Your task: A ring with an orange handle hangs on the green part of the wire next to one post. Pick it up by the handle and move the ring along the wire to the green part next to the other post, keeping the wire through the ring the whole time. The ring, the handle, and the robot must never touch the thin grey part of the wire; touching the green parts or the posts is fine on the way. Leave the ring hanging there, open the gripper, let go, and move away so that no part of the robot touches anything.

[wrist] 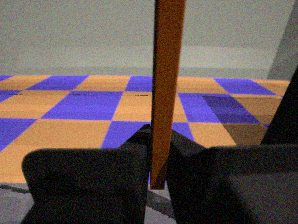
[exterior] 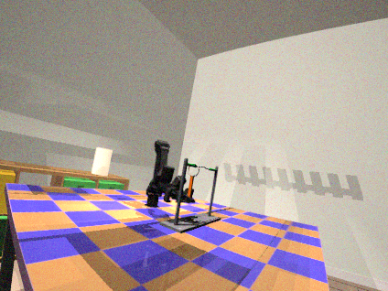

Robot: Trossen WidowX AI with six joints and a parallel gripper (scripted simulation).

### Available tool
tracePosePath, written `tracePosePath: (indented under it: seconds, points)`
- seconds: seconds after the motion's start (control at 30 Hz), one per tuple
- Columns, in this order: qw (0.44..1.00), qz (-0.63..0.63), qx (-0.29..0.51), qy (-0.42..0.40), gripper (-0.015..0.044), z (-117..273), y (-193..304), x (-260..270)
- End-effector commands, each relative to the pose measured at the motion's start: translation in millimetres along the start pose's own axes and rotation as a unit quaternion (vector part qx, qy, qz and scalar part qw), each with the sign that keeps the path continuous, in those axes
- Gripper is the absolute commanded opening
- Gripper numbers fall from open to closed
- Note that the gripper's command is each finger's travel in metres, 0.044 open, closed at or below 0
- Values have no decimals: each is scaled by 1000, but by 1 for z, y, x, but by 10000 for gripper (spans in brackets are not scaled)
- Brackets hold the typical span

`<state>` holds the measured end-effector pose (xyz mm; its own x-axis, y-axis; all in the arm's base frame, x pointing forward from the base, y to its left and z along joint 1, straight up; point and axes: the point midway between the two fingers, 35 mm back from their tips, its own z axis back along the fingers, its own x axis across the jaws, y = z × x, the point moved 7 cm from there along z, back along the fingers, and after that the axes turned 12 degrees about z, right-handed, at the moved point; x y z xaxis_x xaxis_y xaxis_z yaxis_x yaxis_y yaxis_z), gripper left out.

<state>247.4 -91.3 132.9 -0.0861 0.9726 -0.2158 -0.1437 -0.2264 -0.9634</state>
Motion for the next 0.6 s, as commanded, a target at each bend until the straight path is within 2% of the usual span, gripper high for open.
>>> tracePosePath:
  seconds: [0.0, 0.57]
  points:
    - [1000, 0, 0, 0, -150, 0, 0, 0]
    - [1000, 2, 0, 1, -150, 3, -18, -6]
